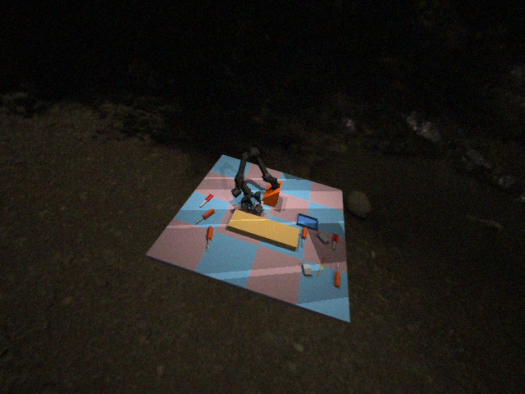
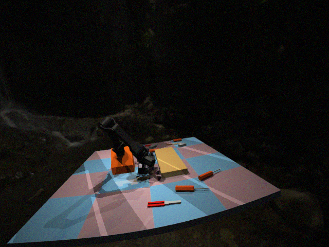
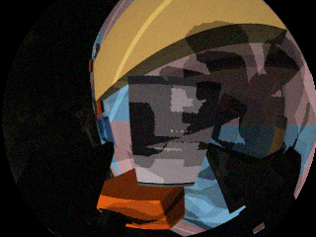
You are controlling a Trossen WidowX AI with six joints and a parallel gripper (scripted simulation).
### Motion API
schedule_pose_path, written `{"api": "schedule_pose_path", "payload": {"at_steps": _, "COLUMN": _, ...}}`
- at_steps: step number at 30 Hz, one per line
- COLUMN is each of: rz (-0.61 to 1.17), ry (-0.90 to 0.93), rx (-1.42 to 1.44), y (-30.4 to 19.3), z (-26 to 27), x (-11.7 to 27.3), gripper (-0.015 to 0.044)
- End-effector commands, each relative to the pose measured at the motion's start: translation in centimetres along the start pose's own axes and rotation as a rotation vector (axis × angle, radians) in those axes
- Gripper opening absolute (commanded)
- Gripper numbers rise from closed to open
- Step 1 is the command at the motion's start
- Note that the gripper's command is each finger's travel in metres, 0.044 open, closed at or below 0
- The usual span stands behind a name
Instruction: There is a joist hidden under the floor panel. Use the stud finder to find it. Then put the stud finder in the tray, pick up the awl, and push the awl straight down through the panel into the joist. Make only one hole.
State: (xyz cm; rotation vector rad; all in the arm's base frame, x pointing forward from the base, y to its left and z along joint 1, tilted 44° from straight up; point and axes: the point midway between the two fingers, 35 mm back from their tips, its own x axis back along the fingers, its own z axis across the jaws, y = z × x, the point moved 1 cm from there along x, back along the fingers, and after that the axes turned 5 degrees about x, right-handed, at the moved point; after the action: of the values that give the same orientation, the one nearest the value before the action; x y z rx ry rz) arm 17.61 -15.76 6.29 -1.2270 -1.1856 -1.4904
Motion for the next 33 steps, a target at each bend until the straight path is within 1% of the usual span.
{"api": "schedule_pose_path", "payload": {"at_steps": 1, "rz": -0.008, "ry": -0.002, "rx": 0.004, "y": 0.1, "z": 0.0, "x": 1.0, "gripper": 0.044}}
{"api": "schedule_pose_path", "payload": {"at_steps": 3, "rz": -0.008, "ry": -0.002, "rx": 0.004, "y": 0.2, "z": 0.1, "x": 1.3, "gripper": 0.044}}
{"api": "schedule_pose_path", "payload": {"at_steps": 5, "rz": -0.008, "ry": -0.002, "rx": 0.004, "y": 0.3, "z": 0.4, "x": 2.5, "gripper": 0.044}}
{"api": "schedule_pose_path", "payload": {"at_steps": 8, "rz": -0.007, "ry": -0.002, "rx": 0.002, "y": 0.4, "z": 1.7, "x": 5.6, "gripper": 0.044}}
{"api": "schedule_pose_path", "payload": {"at_steps": 11, "rz": -0.005, "ry": -0.001, "rx": 0.001, "y": -0.2, "z": 3.6, "x": 9.8, "gripper": 0.044}}
{"api": "schedule_pose_path", "payload": {"at_steps": 13, "rz": -0.004, "ry": -0.001, "rx": 0.0, "y": -0.4, "z": 4.2, "x": 10.8, "gripper": 0.044}}
{"api": "schedule_pose_path", "payload": {"at_steps": 14, "rz": -0.003, "ry": 0.005, "rx": 0.006, "y": 0.2, "z": 2.9, "x": 8.0, "gripper": 0.044}}
{"api": "schedule_pose_path", "payload": {"at_steps": 33, "rz": -0.003, "ry": 0.005, "rx": 0.006, "y": 0.2, "z": 2.9, "x": 8.0, "gripper": 0.044}}
